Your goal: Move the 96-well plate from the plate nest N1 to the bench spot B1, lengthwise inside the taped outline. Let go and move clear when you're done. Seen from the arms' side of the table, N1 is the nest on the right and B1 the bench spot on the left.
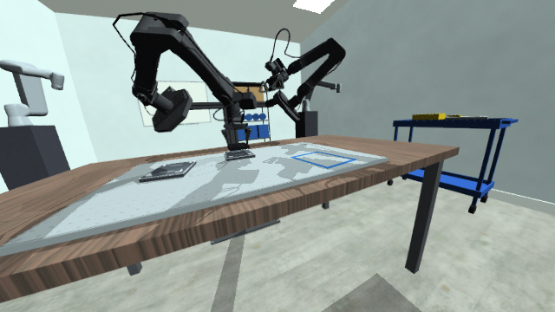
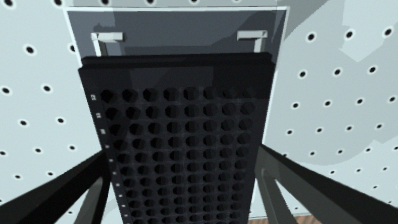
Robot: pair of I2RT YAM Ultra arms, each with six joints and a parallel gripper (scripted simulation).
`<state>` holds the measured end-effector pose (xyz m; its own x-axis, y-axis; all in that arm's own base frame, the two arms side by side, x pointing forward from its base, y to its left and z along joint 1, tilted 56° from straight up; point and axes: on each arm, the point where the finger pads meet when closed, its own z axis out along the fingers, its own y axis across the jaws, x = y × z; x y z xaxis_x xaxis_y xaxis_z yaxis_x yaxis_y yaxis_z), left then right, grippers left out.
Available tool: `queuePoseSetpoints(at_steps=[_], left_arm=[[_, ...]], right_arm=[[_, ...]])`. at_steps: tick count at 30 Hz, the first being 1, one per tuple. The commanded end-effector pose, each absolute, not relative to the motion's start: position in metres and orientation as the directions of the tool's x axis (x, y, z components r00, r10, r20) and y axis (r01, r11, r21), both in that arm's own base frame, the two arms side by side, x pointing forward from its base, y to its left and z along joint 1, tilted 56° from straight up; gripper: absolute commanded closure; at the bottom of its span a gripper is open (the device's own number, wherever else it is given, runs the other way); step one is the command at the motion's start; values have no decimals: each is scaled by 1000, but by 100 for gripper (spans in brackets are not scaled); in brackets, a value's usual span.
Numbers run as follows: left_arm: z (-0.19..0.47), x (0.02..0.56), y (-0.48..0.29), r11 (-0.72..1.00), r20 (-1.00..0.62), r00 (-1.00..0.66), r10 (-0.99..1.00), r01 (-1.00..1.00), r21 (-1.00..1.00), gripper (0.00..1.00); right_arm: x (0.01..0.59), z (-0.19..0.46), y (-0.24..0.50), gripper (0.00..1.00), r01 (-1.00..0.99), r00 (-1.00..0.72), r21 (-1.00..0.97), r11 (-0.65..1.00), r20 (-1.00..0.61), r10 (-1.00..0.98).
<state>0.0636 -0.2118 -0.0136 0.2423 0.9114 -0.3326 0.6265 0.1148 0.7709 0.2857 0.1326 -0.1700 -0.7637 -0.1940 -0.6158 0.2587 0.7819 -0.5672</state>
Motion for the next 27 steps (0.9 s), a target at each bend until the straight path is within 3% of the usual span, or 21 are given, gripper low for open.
queuePoseSetpoints(at_steps=[1, 27], left_arm=[[-11, 59, -220, 122, -344, 246, 906, 628, 769, 0], [-11, 59, -220, 122, -344, 246, 906, 628, 769, 0]], right_arm=[[289, -168, 138, 22, 257, -753, -555, 791, -629, -196], [308, -183, 124, 22, 254, -767, -580, 774, -609, -204]])
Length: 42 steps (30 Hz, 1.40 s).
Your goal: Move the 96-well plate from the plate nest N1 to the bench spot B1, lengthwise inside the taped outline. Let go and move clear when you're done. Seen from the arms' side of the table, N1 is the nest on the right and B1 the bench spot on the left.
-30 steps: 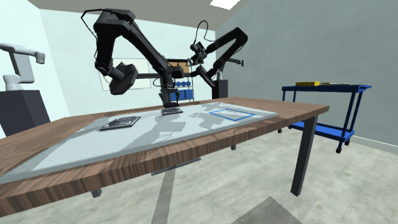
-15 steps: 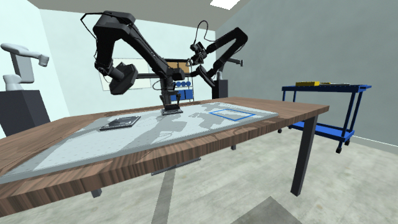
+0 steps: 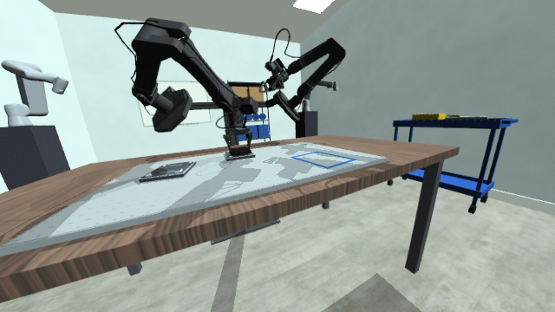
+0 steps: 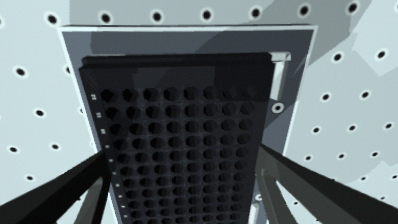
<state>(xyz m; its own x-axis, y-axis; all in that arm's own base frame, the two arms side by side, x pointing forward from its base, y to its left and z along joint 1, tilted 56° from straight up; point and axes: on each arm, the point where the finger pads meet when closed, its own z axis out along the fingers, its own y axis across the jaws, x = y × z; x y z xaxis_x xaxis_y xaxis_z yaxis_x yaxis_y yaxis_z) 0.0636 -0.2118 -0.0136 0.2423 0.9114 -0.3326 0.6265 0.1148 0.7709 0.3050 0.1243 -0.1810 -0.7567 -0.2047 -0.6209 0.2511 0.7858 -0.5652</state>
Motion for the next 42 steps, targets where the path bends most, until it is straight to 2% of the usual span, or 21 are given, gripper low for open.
queuePoseSetpoints(at_steps=[1, 42], left_arm=[[-11, 59, -220, 122, -344, 246, 906, 628, 769, 0], [-11, 59, -220, 122, -344, 246, 906, 628, 769, 0]], right_arm=[[307, -181, 128, 22, 254, -768, -580, 774, -607, -203], [303, -172, 142, 22, 268, -748, -543, 796, -638, -183]])
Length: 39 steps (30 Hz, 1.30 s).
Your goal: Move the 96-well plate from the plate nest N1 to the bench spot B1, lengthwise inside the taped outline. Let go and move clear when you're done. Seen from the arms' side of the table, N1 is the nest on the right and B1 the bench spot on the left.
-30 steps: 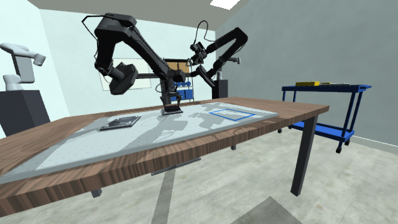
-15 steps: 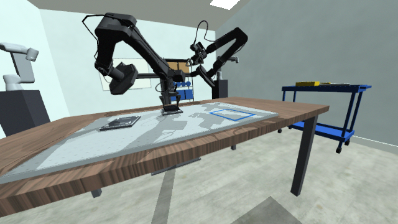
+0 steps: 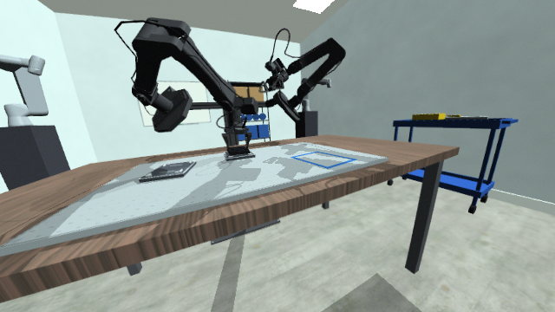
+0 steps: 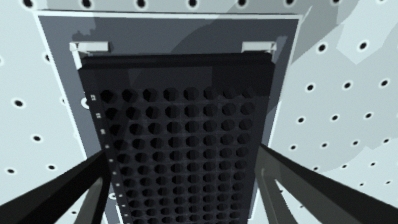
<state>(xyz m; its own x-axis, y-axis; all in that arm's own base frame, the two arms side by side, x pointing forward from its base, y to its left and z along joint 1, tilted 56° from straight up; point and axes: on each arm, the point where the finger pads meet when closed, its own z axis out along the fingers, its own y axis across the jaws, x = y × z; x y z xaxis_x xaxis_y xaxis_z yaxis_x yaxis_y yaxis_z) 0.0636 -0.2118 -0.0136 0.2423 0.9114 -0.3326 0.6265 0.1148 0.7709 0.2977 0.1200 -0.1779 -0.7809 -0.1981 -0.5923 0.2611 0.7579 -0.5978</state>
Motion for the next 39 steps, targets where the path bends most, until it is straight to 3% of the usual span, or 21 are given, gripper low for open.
queuePoseSetpoints(at_steps=[1, 39], left_arm=[[-11, 59, -220, 122, -344, 246, 906, 628, 769, 0], [-11, 59, -220, 122, -344, 246, 906, 628, 769, 0]], right_arm=[[303, -172, 143, 22, 270, -745, -534, 801, -643, -178], [309, -186, 123, 22, 249, -752, -562, 788, -625, -208]])
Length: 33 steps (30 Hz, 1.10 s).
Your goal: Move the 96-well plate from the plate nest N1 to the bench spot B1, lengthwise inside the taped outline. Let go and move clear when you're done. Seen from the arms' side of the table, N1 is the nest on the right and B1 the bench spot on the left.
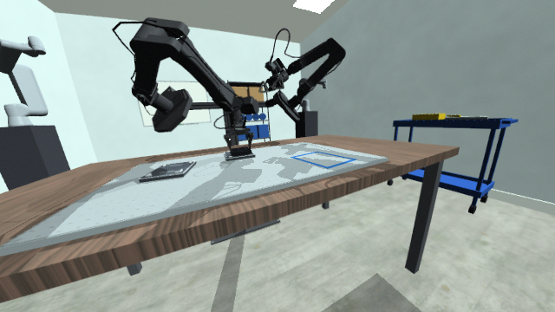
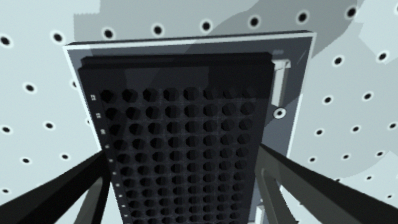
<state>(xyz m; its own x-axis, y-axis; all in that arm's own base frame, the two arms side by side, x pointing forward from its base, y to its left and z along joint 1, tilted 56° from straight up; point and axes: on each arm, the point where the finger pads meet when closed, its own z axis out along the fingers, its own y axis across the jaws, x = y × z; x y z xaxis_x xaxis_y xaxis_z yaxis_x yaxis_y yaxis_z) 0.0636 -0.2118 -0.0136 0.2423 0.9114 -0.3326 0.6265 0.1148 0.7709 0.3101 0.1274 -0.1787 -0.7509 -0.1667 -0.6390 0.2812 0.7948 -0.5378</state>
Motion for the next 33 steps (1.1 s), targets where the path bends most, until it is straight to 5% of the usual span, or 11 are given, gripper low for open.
queuePoseSetpoints(at_steps=[1, 33], left_arm=[[-11, 59, -220, 122, -344, 246, 906, 628, 769, 0], [-11, 59, -220, 122, -344, 246, 906, 628, 769, 0]], right_arm=[[310, -188, 121, 22, 249, -754, -565, 786, -623, -209], [315, -178, 134, 22, 263, -762, -584, 768, -614, -205]])
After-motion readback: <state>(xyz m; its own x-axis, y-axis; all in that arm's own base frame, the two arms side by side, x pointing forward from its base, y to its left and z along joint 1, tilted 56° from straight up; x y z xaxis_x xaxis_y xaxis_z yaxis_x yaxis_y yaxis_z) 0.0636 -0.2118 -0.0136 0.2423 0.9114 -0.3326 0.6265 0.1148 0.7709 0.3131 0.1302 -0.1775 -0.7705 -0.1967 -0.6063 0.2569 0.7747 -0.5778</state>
